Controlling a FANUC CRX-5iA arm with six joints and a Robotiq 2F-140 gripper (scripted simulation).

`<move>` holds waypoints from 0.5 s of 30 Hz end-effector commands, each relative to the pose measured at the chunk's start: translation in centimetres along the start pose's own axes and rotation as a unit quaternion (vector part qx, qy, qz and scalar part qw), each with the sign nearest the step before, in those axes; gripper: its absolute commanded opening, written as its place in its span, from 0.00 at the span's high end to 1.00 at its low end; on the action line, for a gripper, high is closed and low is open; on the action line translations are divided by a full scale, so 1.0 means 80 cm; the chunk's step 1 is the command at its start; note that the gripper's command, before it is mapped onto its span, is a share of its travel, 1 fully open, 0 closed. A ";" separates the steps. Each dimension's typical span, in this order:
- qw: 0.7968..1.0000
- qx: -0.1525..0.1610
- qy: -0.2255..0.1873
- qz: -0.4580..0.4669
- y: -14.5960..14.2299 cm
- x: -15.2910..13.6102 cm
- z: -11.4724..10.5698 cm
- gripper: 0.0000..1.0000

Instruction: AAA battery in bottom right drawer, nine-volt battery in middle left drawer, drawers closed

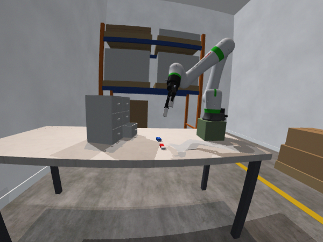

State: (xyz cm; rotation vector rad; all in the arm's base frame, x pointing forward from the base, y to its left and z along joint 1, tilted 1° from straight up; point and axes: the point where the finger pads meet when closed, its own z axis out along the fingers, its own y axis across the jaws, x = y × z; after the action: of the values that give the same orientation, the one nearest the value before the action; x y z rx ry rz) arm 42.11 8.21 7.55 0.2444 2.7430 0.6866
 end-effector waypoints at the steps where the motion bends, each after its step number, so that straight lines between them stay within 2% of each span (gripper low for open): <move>1: 0.993 -0.050 -0.096 -0.044 0.031 -0.047 0.033 0.00; 3: 0.993 -0.050 -0.096 -0.044 0.031 -0.047 0.033 0.00; 5: 0.983 -0.053 -0.166 -0.056 0.031 -0.081 0.036 0.00; 8: 0.977 -0.045 -0.201 -0.060 0.024 -0.097 0.035 0.00; 9: 0.975 -0.030 -0.215 -0.058 0.014 -0.111 0.032 0.00; 10: 0.972 -0.031 -0.225 -0.060 0.014 -0.111 0.032 0.00; 12: 0.968 0.005 -0.245 -0.055 -0.018 -0.132 0.023 0.00; 13: 0.965 0.007 -0.255 -0.056 -0.018 -0.132 0.023 0.00; 14: 0.963 0.027 -0.262 -0.053 -0.038 -0.138 0.018 0.00; 15: 0.960 0.031 -0.272 -0.054 -0.038 -0.138 0.018 0.00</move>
State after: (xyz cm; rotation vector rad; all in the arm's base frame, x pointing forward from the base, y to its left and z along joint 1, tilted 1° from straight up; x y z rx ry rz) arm 50.28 6.02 7.96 0.2126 2.4689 0.5362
